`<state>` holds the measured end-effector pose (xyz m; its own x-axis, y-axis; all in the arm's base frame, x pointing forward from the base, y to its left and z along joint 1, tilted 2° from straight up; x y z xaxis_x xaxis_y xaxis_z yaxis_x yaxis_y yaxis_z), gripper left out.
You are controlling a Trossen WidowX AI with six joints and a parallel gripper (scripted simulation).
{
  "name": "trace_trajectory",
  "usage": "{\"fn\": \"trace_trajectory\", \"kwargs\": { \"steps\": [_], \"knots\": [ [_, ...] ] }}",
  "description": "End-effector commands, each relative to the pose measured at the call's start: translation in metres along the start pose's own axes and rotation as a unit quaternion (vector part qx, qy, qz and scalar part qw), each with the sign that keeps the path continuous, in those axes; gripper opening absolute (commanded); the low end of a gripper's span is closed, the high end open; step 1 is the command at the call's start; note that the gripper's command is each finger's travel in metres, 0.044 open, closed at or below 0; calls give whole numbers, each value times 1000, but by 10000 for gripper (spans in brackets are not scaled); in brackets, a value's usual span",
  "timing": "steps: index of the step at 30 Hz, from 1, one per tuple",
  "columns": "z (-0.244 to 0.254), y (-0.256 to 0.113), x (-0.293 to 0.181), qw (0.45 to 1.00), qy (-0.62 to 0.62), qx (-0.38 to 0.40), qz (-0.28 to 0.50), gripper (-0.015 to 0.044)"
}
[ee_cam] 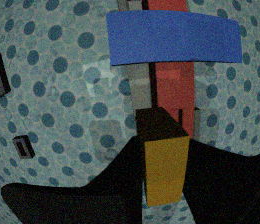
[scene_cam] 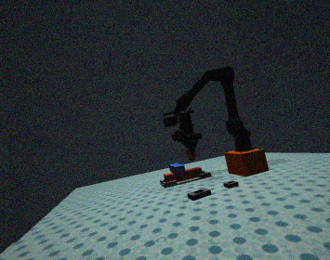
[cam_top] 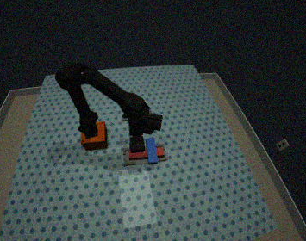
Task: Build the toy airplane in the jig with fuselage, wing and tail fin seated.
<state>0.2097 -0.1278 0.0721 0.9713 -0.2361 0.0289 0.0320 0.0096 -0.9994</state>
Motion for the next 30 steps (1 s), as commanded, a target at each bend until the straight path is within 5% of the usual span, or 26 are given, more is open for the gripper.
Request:
{"fn": "trace_trajectory", "kwargs": {
  "steps": [1, 12, 15, 30],
  "knots": [
    [-14, 5, -4, 1000, -2, 2, 4, 0],
    [-42, 11, -16, 1000, -1, 3, 5, 0],
    [-42, 11, -16, 1000, -1, 3, 5, 66],
    [-42, 11, -16, 1000, -1, 3, 5, 66]
  ]
}}
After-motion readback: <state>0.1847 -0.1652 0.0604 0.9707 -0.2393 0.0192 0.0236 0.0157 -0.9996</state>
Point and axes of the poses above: the point midway between the two fingers, 35 mm back from their tips, its own y axis out along the fingers, its own z axis across the jaws, x = y × z, the point moved 2 cm from there along -y, back along the fingers, and after that the axes turned 1 degree about -y, right-handed, at the moved point
